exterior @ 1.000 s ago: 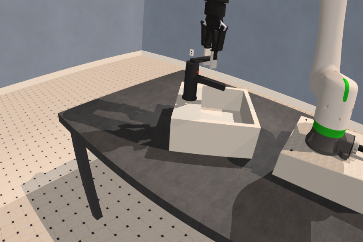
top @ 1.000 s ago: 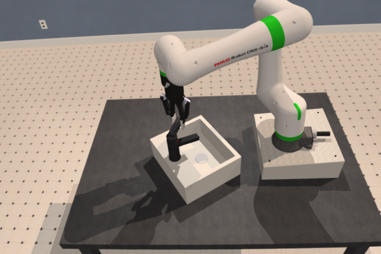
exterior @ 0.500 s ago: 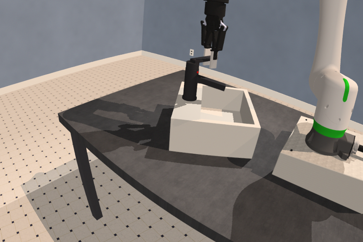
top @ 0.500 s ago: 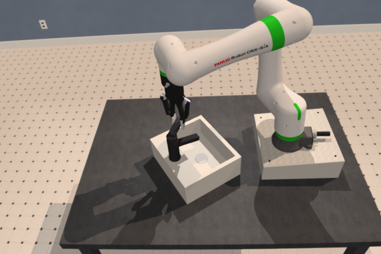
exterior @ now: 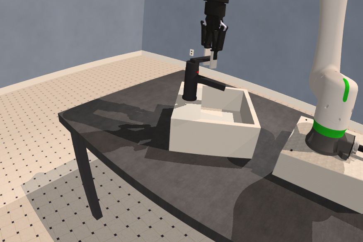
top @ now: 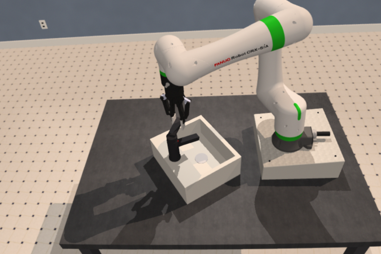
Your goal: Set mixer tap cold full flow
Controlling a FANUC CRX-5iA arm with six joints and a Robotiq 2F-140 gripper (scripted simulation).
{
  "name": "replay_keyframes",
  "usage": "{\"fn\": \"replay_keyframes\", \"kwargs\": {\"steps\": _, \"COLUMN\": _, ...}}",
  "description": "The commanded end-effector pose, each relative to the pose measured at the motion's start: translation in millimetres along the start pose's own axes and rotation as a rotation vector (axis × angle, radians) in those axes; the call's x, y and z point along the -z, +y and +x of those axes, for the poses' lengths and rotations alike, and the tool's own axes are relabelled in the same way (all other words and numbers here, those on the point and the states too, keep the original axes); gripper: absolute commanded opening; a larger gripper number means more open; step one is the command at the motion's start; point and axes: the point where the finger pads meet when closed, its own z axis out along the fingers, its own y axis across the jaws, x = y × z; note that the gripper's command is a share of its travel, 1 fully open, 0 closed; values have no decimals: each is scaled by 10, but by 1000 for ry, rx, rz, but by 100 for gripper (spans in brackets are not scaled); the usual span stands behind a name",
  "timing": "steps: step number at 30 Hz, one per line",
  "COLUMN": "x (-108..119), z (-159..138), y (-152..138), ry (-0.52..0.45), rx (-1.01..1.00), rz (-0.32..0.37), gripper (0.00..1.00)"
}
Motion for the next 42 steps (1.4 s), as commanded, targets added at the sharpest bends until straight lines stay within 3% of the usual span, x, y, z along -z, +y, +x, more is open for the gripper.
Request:
{"fn": "replay_keyframes", "kwargs": {"steps": 1, "x": 2, "z": -1, "y": -1, "ry": 0, "rx": 0, "rz": 0, "gripper": 0}}
{"fn": "replay_keyframes", "kwargs": {"steps": 36, "x": 8, "z": -3, "y": -1, "ry": 0, "rx": 0, "rz": 0, "gripper": 0}}
{"fn": "replay_keyframes", "kwargs": {"steps": 42, "x": 97, "z": -35, "y": -1, "ry": 0, "rx": 0, "rz": 0, "gripper": 0}}
